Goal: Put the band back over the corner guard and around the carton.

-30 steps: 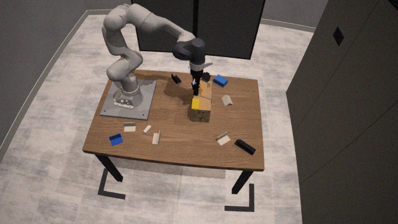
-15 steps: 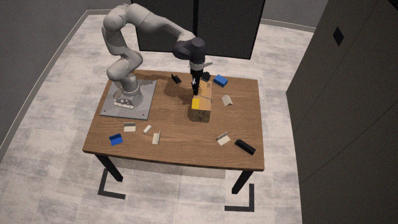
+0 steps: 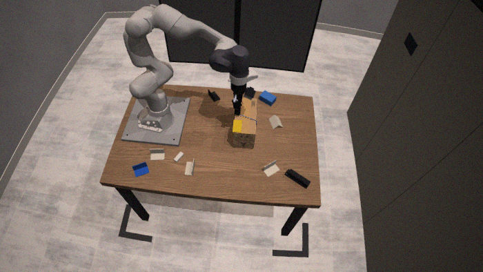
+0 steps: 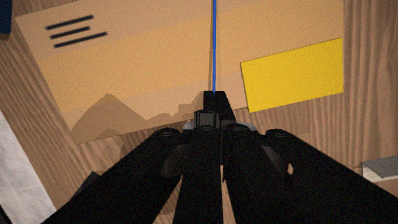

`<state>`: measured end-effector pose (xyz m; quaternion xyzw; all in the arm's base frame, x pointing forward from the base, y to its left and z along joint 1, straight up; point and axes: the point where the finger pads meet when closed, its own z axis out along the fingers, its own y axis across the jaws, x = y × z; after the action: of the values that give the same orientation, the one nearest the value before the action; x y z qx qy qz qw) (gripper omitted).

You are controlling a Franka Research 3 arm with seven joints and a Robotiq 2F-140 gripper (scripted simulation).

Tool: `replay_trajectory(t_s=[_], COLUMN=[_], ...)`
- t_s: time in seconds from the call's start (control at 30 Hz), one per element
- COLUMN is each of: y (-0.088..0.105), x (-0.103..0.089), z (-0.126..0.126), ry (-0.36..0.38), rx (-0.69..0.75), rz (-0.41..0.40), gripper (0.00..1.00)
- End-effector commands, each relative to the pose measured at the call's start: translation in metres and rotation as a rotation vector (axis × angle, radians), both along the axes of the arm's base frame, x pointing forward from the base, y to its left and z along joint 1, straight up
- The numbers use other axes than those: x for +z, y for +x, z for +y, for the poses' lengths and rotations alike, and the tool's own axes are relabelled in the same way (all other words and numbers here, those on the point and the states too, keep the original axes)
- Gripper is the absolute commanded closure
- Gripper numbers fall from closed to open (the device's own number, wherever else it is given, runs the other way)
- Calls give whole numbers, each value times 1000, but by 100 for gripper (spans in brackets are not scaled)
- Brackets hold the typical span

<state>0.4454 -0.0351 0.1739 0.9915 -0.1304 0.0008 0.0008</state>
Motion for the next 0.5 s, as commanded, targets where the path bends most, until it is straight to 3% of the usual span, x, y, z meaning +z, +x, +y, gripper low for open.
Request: replay_trajectory(t_s=[0.0, 0.47], y=[-3, -15], x=[1, 1], z=[2, 2], ry=[3, 3], rx=[4, 4], rz=[2, 2], gripper=[90, 90])
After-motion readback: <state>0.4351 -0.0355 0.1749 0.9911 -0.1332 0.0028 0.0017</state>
